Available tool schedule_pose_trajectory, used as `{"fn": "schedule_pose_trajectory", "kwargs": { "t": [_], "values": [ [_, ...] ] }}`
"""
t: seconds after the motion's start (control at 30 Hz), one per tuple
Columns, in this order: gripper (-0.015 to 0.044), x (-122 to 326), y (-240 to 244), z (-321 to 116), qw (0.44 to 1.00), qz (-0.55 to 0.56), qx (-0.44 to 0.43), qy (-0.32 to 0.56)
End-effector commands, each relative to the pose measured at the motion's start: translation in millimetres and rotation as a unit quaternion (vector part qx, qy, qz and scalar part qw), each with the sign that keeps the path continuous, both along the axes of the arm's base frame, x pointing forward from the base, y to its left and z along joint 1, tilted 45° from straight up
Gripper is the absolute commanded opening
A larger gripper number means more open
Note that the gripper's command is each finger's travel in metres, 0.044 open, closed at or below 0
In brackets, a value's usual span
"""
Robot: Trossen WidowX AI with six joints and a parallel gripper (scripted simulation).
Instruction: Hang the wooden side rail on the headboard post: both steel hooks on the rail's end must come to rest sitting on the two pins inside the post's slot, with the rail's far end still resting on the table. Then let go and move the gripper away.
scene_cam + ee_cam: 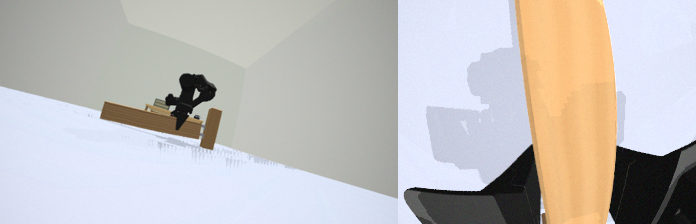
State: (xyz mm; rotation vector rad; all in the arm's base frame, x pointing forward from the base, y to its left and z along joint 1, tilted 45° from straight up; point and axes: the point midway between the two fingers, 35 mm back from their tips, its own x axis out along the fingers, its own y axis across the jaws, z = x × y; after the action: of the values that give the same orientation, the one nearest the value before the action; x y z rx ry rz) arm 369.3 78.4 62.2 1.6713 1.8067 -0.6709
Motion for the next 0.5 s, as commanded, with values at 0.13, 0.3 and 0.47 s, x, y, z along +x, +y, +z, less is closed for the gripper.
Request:
{"fn": "schedule_pose_trajectory", "kwargs": {
  "t": [0.13,0.3,0.47],
  "values": [
    [0.0,1.2,-0.5,3.5,1.0,-0.004,0.001,-0.003],
    [0.0,0.6,0.1,3.6,1.0,-0.004,0.001,-0.003],
    [0.0,0.3,0.5,3.9,1.0,-0.004,0.001,-0.003]
  ]
}}
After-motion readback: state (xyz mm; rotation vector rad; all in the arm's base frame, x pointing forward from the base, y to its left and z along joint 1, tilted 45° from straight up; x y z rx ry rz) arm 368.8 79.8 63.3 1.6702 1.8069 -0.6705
